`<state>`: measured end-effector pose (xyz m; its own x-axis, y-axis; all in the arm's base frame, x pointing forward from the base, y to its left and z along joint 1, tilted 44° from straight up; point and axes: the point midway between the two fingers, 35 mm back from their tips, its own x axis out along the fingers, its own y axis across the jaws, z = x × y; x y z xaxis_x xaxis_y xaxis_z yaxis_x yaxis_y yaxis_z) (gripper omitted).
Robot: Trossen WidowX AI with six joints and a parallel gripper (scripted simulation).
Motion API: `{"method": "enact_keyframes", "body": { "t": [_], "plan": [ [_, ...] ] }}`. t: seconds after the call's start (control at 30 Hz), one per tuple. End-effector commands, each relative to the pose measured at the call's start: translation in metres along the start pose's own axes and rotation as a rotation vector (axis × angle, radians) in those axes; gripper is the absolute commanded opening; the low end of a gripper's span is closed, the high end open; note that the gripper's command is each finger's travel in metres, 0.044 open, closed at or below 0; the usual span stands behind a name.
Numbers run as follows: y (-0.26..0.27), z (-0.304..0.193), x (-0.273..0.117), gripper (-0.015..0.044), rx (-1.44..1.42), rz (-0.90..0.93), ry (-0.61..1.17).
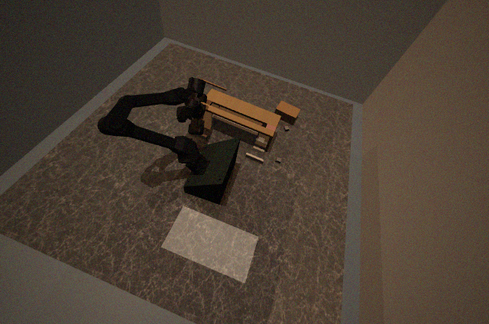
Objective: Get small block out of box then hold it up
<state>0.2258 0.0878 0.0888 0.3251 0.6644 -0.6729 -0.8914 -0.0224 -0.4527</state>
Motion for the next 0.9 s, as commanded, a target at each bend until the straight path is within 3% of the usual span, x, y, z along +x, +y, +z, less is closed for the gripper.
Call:
{"method": "enact_keyframes", "body": {
  "t": [0.0,0.87],
  "plan": [
    [-0.003,0.001,-0.003,0.0,0.152,-0.003,-0.011],
    [-0.007,-0.001,-0.019,0.0,1.19,0.029,-0.05]
  ]
}}
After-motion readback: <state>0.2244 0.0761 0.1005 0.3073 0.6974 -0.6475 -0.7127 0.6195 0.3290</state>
